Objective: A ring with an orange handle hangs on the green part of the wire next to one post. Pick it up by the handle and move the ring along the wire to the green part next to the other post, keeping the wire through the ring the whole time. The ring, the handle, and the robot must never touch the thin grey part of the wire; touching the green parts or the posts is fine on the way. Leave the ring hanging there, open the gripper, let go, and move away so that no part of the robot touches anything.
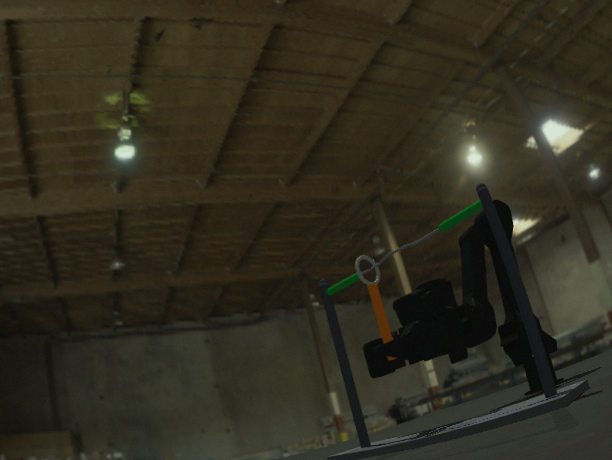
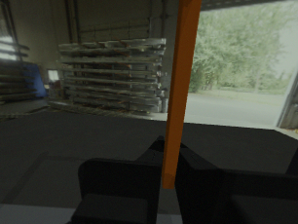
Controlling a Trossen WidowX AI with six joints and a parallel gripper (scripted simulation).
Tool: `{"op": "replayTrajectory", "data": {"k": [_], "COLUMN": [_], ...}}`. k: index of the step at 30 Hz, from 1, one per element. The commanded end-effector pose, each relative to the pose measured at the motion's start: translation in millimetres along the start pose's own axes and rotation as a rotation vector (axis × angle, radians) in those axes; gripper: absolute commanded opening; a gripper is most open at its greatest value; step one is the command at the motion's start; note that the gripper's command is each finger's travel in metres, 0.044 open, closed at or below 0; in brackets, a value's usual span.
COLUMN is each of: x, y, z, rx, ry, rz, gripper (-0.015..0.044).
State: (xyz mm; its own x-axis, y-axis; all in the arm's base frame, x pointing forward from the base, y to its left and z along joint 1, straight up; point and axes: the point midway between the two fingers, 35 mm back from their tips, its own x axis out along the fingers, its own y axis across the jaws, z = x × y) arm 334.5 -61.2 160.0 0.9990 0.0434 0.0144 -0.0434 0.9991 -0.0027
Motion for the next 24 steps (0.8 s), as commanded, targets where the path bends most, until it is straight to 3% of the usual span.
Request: {"op": "replayTrajectory", "data": {"k": [1, 24], "x": [-1, 1], "y": [5, 29], "z": [0, 1], "rx": [-0.001, 0.018], "ry": [-0.001, -0.001], "rz": [-0.021, -0.233], "gripper": [-0.0150, -0.0150]}}
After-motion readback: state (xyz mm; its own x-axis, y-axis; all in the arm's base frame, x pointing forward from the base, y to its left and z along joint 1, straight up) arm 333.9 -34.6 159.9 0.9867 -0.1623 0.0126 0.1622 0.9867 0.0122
